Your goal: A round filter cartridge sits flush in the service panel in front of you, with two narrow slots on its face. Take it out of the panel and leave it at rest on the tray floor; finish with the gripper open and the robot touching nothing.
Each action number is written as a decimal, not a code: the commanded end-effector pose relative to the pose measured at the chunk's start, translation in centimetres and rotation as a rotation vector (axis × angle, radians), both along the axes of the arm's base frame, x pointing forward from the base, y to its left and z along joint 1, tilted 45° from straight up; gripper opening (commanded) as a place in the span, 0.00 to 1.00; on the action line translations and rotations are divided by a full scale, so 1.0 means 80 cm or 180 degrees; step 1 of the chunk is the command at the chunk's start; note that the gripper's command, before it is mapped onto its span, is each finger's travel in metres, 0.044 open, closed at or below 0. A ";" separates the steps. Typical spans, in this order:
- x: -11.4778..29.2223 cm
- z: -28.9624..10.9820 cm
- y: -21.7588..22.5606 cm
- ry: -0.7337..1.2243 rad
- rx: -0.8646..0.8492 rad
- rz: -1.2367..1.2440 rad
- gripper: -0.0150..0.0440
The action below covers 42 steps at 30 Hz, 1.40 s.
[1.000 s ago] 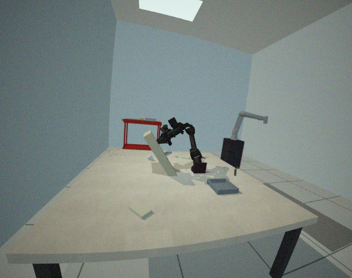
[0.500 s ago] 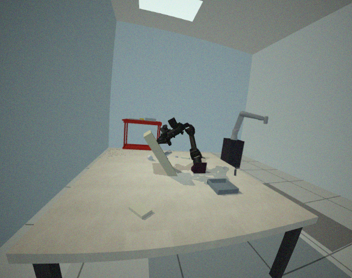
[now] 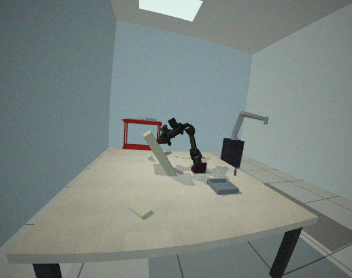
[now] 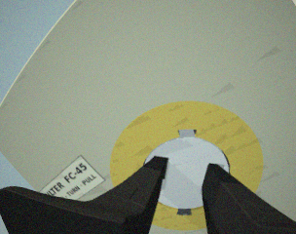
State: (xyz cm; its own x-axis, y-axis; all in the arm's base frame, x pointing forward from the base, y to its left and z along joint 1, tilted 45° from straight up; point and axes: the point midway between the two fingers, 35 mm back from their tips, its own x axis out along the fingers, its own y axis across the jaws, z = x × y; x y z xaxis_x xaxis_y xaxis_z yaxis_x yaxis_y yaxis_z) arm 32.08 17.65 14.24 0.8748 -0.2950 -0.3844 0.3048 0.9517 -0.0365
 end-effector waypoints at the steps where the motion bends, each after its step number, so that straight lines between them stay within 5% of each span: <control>1: 0.000 0.000 0.000 0.0000 0.0000 0.0000 0.43; 15: 0.002 -0.002 -0.002 0.0051 -0.0109 0.0041 0.25; 42: 0.006 -0.005 -0.005 0.0945 -0.2669 0.1173 0.25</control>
State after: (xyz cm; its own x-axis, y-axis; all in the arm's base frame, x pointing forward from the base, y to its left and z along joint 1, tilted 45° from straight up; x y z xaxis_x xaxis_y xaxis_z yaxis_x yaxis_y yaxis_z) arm 32.14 17.71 14.20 0.8755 -0.2898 -0.3867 -0.0971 0.6784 -0.7282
